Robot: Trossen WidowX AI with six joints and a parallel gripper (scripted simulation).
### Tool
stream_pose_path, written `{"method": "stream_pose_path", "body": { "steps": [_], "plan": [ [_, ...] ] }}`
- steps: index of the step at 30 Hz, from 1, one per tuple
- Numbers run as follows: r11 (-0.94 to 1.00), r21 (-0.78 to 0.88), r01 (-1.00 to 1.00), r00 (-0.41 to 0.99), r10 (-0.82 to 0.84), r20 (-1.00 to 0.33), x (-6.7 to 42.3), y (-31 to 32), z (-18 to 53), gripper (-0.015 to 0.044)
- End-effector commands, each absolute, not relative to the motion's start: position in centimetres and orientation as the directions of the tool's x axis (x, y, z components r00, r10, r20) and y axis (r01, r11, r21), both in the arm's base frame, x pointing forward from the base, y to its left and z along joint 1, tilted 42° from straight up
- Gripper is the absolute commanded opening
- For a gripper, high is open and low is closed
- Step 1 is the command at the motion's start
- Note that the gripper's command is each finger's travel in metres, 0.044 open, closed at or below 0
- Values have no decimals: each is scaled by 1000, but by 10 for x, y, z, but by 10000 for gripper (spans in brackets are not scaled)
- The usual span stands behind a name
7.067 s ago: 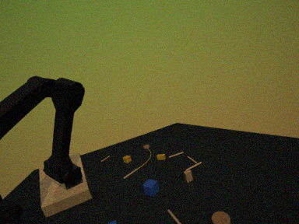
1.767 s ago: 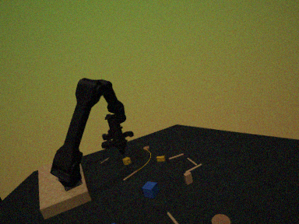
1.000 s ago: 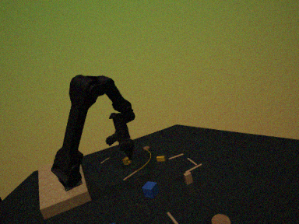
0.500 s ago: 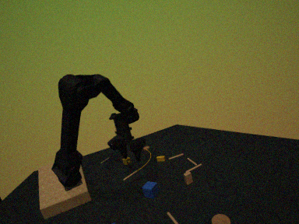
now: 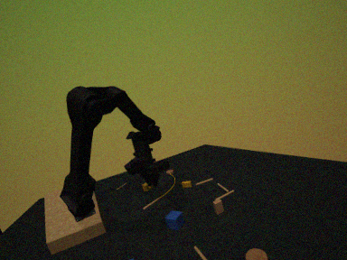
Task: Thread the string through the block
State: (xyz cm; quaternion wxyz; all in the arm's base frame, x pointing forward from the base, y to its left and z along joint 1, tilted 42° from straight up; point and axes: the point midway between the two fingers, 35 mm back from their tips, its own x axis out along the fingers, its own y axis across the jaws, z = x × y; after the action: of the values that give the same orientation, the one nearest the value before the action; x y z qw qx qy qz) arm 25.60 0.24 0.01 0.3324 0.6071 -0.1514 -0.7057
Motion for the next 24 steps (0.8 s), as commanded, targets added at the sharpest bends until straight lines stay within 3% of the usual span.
{"method": "stream_pose_path", "body": {
  "steps": [1, 24],
  "plan": [
    [-729, 621, 288, -38, -657, -753, 256, 2, 1, 123],
    [-729, 621, 288, -37, -657, -753, 257, -15, -18, 123]
  ]
}}
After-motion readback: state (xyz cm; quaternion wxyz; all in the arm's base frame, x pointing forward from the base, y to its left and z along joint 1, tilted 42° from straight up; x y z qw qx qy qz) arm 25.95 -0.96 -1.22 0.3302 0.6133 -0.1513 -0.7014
